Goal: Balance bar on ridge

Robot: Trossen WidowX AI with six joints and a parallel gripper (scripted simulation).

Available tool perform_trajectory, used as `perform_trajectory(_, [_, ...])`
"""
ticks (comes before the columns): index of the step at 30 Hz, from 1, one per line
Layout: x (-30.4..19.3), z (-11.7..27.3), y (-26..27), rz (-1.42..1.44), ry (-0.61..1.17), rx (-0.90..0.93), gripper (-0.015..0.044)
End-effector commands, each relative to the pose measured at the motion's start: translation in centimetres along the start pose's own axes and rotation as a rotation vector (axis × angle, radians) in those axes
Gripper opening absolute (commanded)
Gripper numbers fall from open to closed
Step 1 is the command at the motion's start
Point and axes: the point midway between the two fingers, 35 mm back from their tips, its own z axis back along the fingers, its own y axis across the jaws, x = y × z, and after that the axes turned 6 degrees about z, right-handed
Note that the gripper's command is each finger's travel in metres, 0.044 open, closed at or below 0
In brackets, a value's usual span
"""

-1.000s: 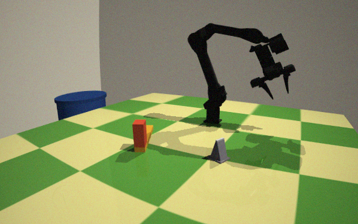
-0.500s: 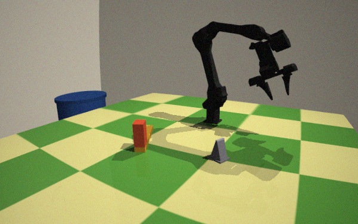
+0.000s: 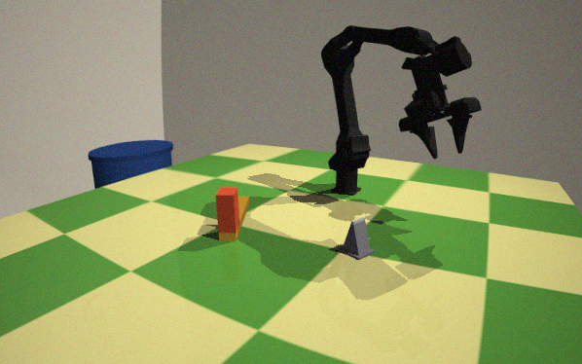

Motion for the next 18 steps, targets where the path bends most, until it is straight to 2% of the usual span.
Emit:
perform_trajectory(1, [1.8,0.1,0.2,-0.082,-0.026,-0.012,0.0315])
perform_trajectory(18, [9.4,0.7,-0.3,-0.424,-0.121,-0.058,0.0315])
